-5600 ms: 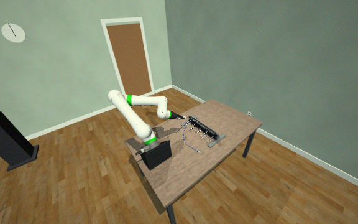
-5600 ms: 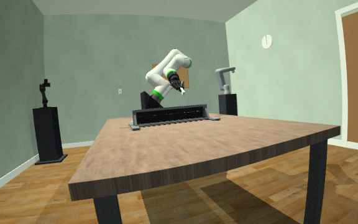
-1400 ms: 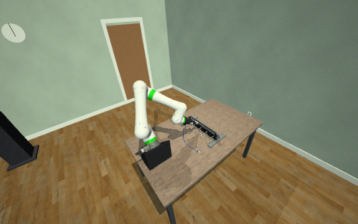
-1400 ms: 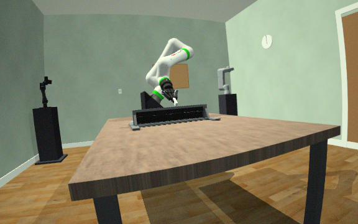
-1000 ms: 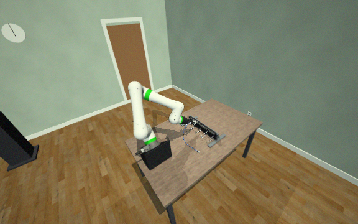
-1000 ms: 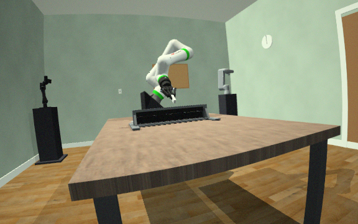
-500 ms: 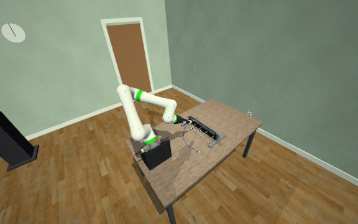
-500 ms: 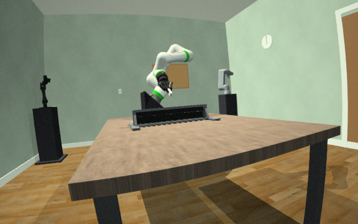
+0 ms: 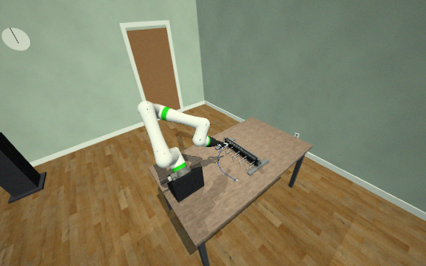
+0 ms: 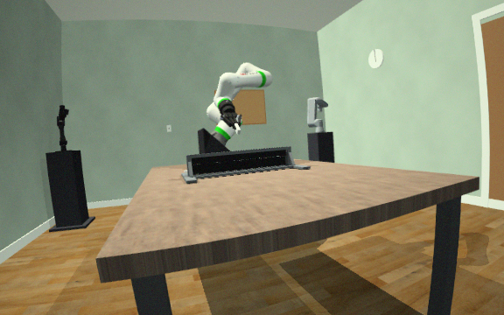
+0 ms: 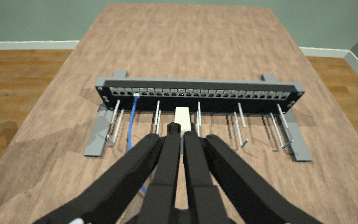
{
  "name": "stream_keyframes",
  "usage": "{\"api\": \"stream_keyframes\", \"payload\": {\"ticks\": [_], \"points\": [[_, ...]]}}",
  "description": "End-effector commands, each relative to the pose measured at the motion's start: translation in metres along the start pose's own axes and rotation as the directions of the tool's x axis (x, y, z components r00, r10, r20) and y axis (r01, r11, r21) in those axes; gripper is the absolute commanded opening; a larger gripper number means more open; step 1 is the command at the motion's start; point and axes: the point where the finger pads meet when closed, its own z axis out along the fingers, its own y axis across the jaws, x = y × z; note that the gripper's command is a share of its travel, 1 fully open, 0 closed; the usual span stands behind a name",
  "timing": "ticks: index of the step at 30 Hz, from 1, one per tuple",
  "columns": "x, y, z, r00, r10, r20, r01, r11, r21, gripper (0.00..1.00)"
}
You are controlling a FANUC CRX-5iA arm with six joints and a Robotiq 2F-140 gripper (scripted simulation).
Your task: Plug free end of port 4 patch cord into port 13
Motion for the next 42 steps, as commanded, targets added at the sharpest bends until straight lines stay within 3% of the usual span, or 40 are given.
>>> {"api": "stream_keyframes", "payload": {"ticks": [1,13,20,33,37,42], "points": [[0.0,0.009,0.0,1.0,-0.001,0.0,0.001,1.0,0.0,0.0],[0.0,0.066,0.0,1.0,-0.001,0.0,0.001,1.0,0.0,0.0],[0.0,0.085,0.0,1.0,-0.001,0.0,0.001,1.0,0.0,0.0],[0.0,0.093,0.001,1.0,-0.001,0.0,0.001,1.0,0.0,0.0],[0.0,0.093,0.011,1.0,-0.001,0.0,0.001,1.0,0.0,0.0],[0.0,0.093,0.042,1.0,-0.001,0.0,0.001,1.0,0.0,0.0]]}}
